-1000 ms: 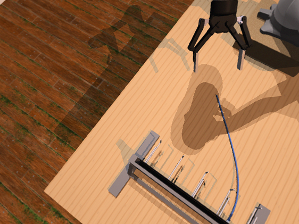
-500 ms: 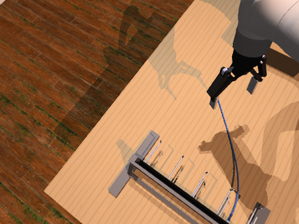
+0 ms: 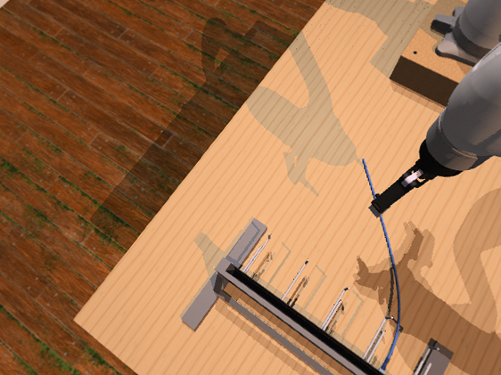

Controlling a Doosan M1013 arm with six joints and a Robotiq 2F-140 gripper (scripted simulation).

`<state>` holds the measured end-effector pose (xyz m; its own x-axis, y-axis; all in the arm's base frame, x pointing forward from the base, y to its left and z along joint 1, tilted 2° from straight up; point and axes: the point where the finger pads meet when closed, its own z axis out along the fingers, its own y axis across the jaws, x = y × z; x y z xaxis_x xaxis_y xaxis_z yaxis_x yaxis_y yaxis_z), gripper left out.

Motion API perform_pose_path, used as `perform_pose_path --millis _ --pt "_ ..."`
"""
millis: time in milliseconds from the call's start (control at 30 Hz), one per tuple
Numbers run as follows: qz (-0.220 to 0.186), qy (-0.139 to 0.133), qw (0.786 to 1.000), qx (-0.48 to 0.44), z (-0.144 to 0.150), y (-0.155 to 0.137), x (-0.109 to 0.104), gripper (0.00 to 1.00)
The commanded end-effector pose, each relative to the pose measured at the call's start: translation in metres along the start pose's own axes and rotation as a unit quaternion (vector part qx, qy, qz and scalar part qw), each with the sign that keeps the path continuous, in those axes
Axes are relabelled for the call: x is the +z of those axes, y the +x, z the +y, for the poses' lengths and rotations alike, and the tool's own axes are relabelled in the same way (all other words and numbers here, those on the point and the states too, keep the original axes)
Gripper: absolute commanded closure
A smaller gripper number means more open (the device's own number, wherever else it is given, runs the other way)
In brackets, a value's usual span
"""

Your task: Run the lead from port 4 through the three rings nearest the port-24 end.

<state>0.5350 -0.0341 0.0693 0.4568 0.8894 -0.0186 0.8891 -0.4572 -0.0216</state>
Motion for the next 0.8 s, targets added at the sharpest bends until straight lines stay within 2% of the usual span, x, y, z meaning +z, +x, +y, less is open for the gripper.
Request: perform_pose_path --millis 0,33,767 --pt "0.0 0.001 1.0 -0.003 -0.0008 0.0026 0.0008 0.0" --pt "0.0 0.001 1.0 -0.003 -0.0008 0.0026 0.0008 1.0" --pt "0.0 0.001 1.0 -0.003 -0.0008 0.0026 0.0008 1.0"
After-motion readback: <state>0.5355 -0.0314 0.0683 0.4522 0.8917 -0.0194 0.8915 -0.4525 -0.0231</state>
